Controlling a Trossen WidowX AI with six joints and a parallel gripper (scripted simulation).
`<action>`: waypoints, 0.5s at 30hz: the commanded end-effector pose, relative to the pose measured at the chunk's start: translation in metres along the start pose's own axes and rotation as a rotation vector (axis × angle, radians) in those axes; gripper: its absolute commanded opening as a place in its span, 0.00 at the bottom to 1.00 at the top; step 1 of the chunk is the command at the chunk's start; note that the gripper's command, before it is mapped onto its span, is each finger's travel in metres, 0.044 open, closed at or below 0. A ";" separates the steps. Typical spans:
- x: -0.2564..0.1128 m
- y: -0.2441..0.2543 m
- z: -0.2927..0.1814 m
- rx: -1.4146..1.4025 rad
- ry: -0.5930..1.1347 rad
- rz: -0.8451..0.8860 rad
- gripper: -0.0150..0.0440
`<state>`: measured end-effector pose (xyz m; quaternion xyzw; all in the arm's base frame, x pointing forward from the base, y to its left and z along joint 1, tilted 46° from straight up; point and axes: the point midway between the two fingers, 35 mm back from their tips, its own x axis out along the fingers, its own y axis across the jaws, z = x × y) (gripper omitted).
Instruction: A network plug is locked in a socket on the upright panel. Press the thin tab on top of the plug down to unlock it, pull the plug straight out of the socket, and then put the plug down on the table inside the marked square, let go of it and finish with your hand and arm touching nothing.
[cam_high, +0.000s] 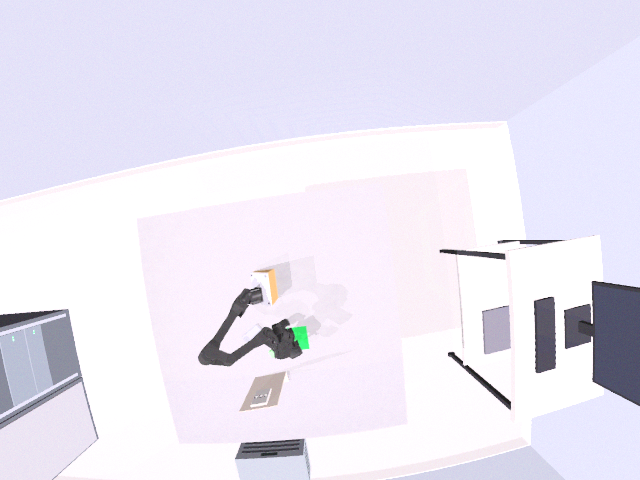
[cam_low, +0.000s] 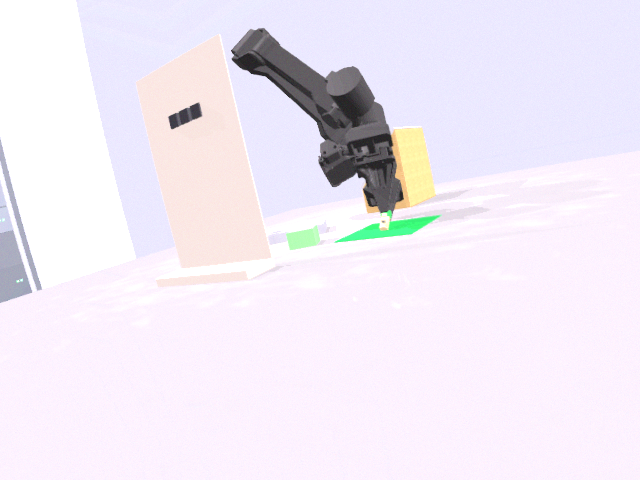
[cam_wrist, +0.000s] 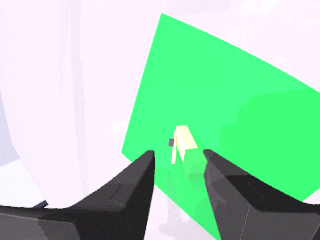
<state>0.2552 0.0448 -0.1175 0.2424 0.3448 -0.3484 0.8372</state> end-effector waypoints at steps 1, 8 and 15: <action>0.000 0.000 0.000 0.001 0.000 0.000 0.52; -0.007 0.001 0.000 0.000 0.001 -0.001 0.52; -0.014 0.001 -0.001 0.000 0.003 -0.001 0.52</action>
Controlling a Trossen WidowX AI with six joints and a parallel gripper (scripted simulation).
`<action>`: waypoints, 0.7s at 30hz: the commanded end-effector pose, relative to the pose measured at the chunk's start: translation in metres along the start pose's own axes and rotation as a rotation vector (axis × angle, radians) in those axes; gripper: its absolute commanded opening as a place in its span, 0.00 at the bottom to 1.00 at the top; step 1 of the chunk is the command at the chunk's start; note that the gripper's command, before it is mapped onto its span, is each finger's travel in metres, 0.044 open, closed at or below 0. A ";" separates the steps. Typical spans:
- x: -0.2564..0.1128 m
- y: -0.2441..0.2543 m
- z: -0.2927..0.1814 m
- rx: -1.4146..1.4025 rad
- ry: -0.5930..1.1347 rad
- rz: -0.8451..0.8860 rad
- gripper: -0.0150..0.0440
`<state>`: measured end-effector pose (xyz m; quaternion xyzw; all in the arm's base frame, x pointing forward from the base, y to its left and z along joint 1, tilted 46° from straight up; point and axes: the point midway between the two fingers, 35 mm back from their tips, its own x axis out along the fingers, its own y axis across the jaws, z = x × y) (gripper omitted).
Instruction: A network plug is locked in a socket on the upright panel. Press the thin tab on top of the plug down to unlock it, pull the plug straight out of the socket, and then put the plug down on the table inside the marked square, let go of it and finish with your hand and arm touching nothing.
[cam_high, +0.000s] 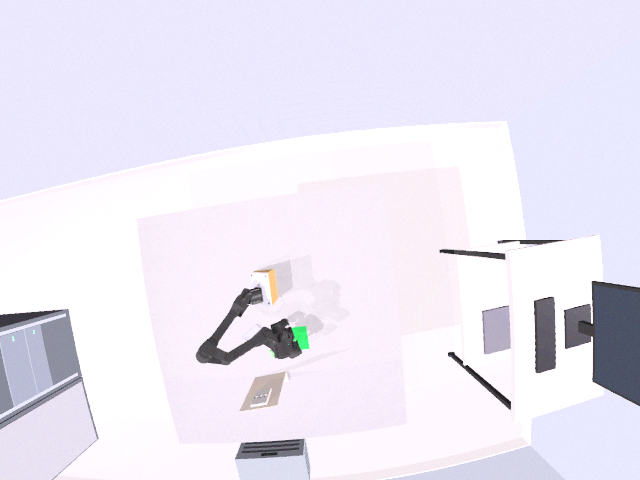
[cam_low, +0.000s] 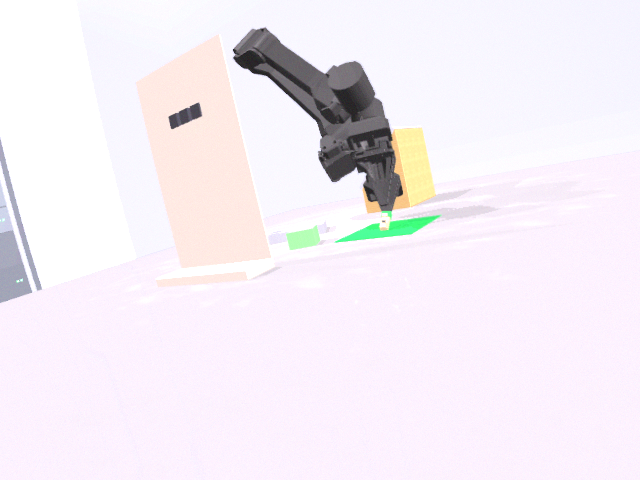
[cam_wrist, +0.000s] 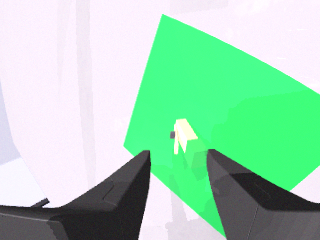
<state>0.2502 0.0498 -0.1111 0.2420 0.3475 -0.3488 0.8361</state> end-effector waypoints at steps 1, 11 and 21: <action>-0.006 0.001 0.000 0.002 -0.002 0.002 0.52; -0.016 0.001 0.000 0.001 -0.001 0.002 0.52; -0.023 0.007 -0.001 0.001 0.002 0.002 0.52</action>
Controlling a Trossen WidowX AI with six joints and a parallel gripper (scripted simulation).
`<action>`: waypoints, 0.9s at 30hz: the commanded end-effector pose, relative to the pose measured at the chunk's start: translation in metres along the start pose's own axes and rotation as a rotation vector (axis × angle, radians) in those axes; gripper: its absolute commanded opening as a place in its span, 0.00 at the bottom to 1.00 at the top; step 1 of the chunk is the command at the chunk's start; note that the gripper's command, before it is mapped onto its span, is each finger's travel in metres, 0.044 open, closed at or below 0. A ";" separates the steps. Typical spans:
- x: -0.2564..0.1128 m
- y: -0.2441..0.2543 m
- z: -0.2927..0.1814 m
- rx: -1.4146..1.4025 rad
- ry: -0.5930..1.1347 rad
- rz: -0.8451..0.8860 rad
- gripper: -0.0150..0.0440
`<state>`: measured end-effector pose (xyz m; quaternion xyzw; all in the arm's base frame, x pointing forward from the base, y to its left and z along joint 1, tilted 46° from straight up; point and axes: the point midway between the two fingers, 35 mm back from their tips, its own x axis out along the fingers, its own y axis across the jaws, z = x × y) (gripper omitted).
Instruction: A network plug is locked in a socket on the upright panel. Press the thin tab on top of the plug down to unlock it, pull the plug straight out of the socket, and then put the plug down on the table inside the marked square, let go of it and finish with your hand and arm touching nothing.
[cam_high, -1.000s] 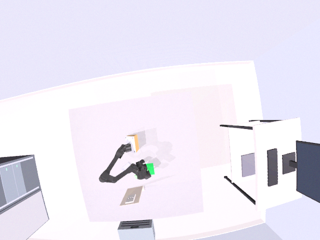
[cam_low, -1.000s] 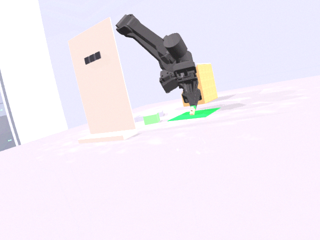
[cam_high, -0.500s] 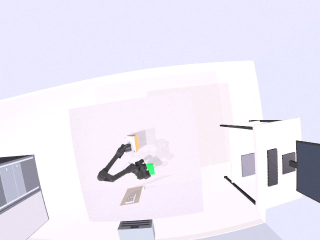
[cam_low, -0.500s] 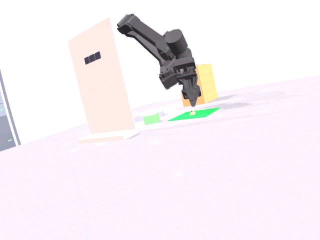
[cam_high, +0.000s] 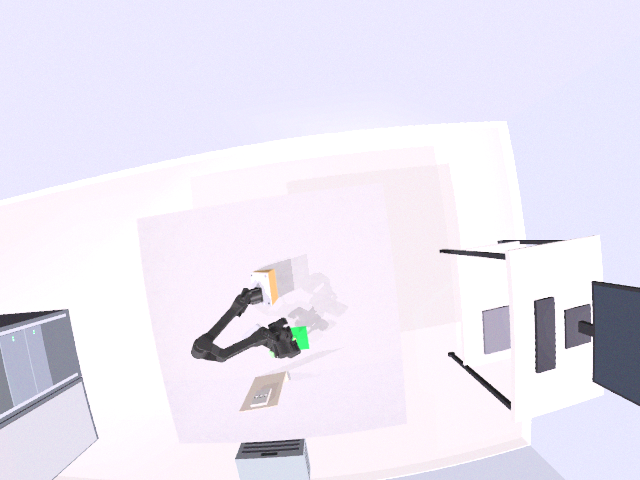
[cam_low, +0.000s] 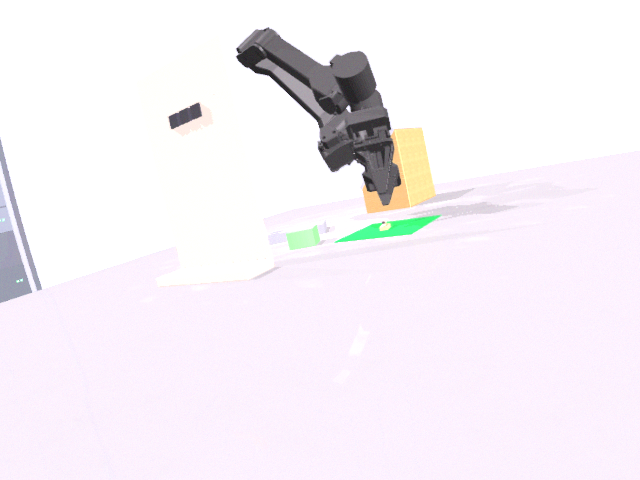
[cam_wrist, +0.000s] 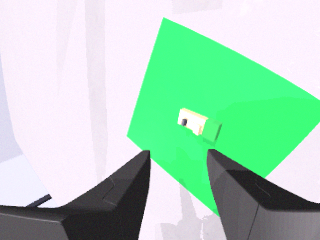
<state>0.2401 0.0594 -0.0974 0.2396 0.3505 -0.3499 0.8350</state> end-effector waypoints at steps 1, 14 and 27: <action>-0.005 0.007 0.000 0.006 -0.002 0.008 0.52; -0.018 0.018 -0.001 0.007 0.001 0.007 0.52; -0.032 0.028 -0.002 0.007 0.002 0.007 0.52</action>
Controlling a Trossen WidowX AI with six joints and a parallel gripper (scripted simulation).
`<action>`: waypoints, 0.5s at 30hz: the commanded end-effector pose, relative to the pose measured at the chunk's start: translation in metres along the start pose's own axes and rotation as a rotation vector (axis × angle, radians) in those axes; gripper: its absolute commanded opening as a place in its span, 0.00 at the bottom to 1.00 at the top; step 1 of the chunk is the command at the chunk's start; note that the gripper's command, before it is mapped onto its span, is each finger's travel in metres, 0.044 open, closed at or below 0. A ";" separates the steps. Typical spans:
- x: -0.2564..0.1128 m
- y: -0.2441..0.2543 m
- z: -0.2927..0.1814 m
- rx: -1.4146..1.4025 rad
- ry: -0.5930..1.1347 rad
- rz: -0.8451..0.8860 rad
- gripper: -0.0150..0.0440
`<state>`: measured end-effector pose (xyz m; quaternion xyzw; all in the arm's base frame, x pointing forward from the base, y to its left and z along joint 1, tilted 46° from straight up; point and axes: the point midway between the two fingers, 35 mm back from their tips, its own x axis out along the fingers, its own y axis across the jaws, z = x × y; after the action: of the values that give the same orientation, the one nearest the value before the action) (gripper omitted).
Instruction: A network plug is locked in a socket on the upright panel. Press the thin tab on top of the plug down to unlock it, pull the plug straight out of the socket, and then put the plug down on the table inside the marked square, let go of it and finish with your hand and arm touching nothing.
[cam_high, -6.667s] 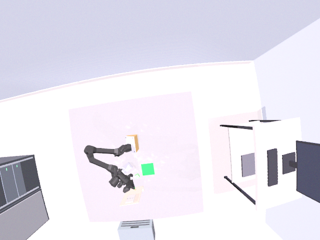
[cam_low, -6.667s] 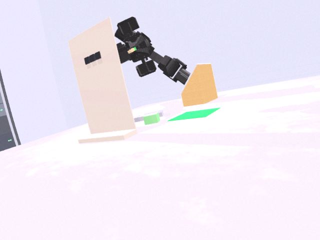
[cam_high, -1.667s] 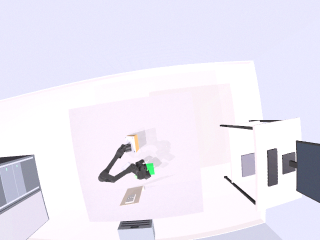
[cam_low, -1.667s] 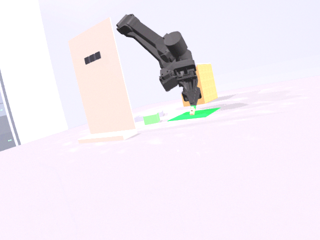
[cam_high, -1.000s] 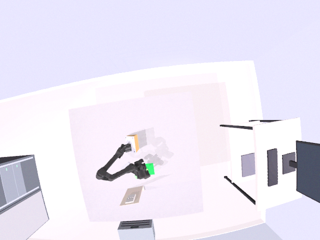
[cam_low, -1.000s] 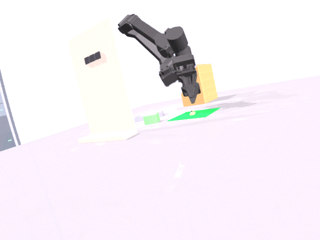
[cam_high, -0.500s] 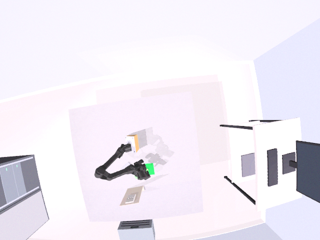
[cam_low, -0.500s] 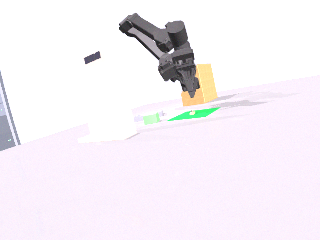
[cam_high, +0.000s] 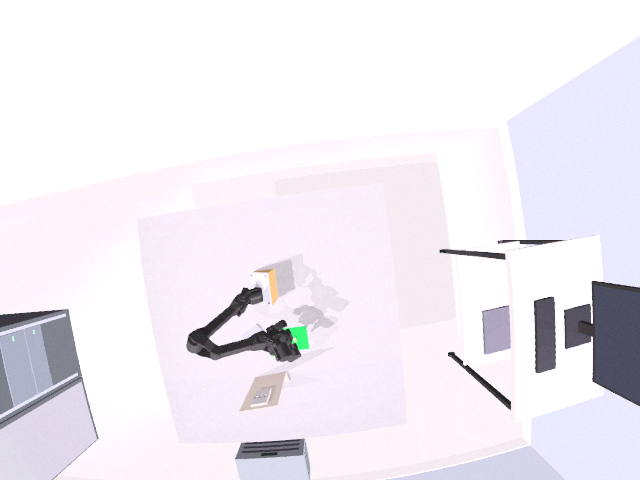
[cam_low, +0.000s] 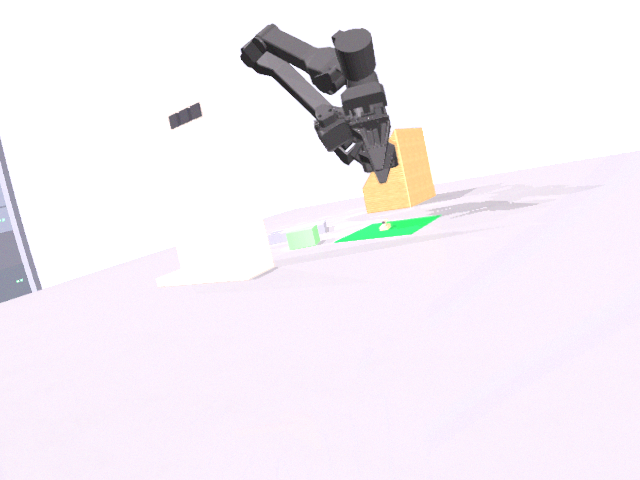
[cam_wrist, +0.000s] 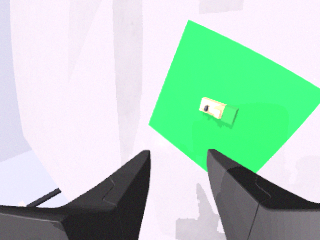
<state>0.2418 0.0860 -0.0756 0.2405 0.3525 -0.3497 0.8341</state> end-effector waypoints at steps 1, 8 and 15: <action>-0.007 0.007 0.000 0.006 -0.002 0.008 0.52; -0.015 0.011 0.000 0.006 -0.002 0.008 0.52; -0.024 0.016 0.001 0.006 -0.003 0.008 0.52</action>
<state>0.2405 0.1001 -0.0602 0.2404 0.3524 -0.3497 0.8341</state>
